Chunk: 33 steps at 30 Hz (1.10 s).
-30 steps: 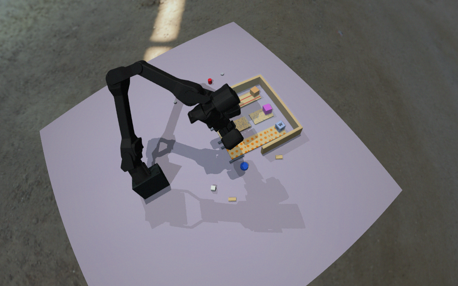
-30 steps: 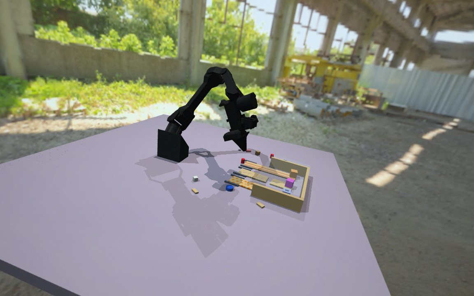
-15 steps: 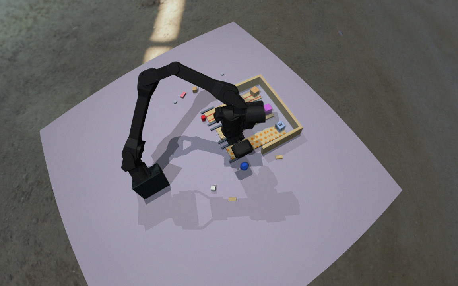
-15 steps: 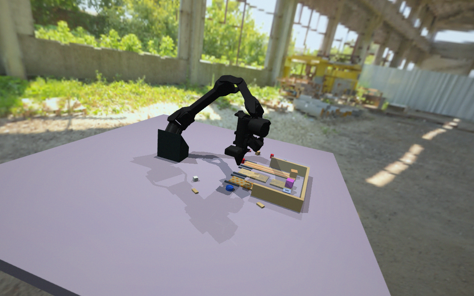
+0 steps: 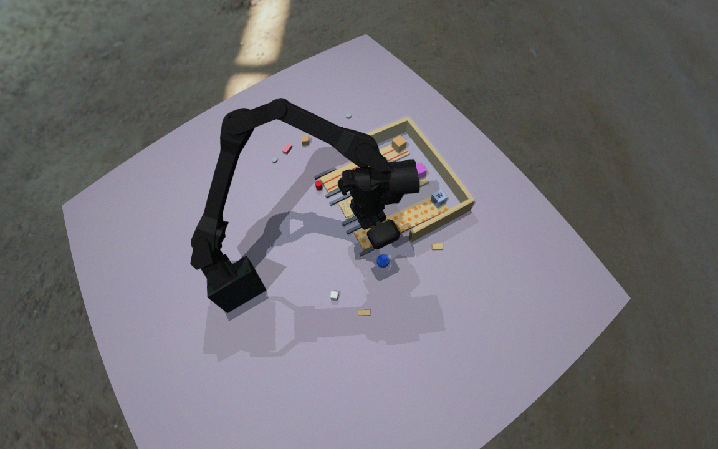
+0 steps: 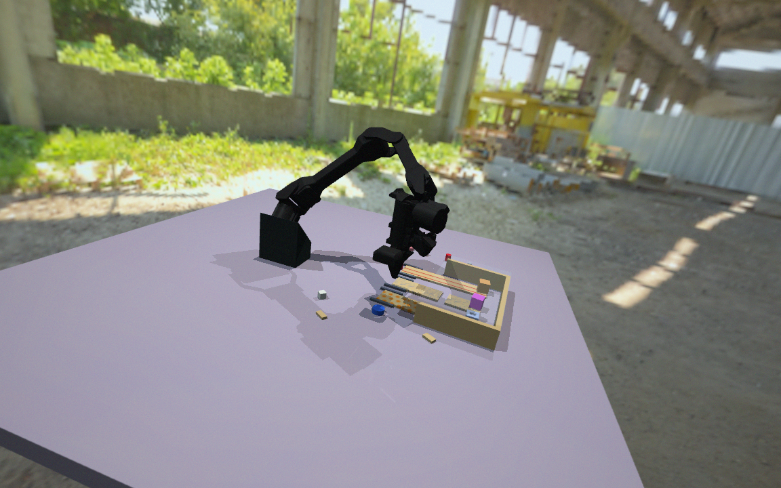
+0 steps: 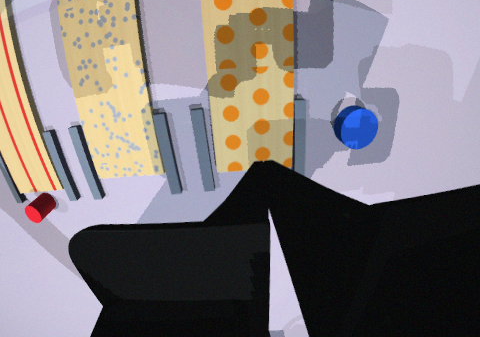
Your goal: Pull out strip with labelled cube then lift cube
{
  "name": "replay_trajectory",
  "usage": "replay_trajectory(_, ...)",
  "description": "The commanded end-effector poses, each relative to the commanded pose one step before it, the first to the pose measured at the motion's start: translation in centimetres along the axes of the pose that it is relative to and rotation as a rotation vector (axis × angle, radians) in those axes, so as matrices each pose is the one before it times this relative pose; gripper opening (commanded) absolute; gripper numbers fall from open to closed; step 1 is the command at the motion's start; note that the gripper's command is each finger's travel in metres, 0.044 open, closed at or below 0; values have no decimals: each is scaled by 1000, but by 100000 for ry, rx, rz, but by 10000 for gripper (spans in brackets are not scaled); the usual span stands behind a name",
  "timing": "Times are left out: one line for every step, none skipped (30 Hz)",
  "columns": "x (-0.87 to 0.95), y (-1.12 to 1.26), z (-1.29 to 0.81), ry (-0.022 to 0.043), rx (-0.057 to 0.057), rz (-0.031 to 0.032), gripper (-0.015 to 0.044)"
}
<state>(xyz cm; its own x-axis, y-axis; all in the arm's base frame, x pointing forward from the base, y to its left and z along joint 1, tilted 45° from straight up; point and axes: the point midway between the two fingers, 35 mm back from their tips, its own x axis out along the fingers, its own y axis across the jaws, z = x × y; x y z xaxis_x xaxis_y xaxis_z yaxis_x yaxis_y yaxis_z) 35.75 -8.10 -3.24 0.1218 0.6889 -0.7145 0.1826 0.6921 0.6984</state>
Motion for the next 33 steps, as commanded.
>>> replay_trajectory(1027, -116, -136, 631, 999, 432, 0)
replay_trajectory(166, -4, 12, -2, 0, 2, 0)
replay_trajectory(166, -3, 11, -2, 0, 3, 0)
replay_trajectory(166, -3, 10, -2, 0, 4, 0)
replay_trajectory(166, -3, 9, -1, 0, 4, 0)
replay_trajectory(166, -3, 8, -1, -1, 5, 0)
replay_trajectory(166, -2, 8, -1, -1, 6, 0)
replay_trajectory(165, -2, 7, -1, -1, 7, 0)
replay_trajectory(165, -2, 6, 0, -1, 8, 0)
replay_trajectory(165, -1, 5, 0, -1, 9, 0)
replay_trajectory(165, -1, 4, 0, -1, 9, 0)
replay_trajectory(165, -1, 3, 1, -1, 10, 0)
replay_trajectory(165, 0, 3, 1, -1, 11, 0)
replay_trajectory(164, 0, 2, 1, -1, 12, 0)
replay_trajectory(164, 0, 1, 2, -1, 13, 0)
replay_trajectory(164, 0, 0, 2, -1, 14, 0)
replay_trajectory(164, 1, -1, 2, -2, 14, 0)
replay_trajectory(164, 1, -1, 3, -2, 15, 0)
replay_trajectory(164, 1, -2, 3, -2, 16, 0)
replay_trajectory(163, 2, -3, 3, -2, 17, 0)
replay_trajectory(163, 2, -4, 4, -2, 18, 0)
replay_trajectory(163, 2, -5, 4, -2, 18, 0)
replay_trajectory(163, 2, -6, 4, -2, 19, 0)
replay_trajectory(162, 6, -5, 5, -2, 20, 0)
replay_trajectory(163, 6, -6, 5, -2, 21, 0)
replay_trajectory(162, 10, -6, 5, -2, 22, 0)
replay_trajectory(162, 10, -7, 6, -2, 23, 0)
replay_trajectory(161, 10, -8, 6, -2, 23, 0)
replay_trajectory(130, 9, -7, 5, -2, 20, 0)
replay_trajectory(78, 5, -4, 3, -1, 12, 0)
replay_trajectory(26, 2, -1, 1, 0, 4, 0)
replay_trajectory(0, 0, 0, 0, 0, 0, 0)
replay_trajectory(0, 0, 0, 0, 0, 0, 0)
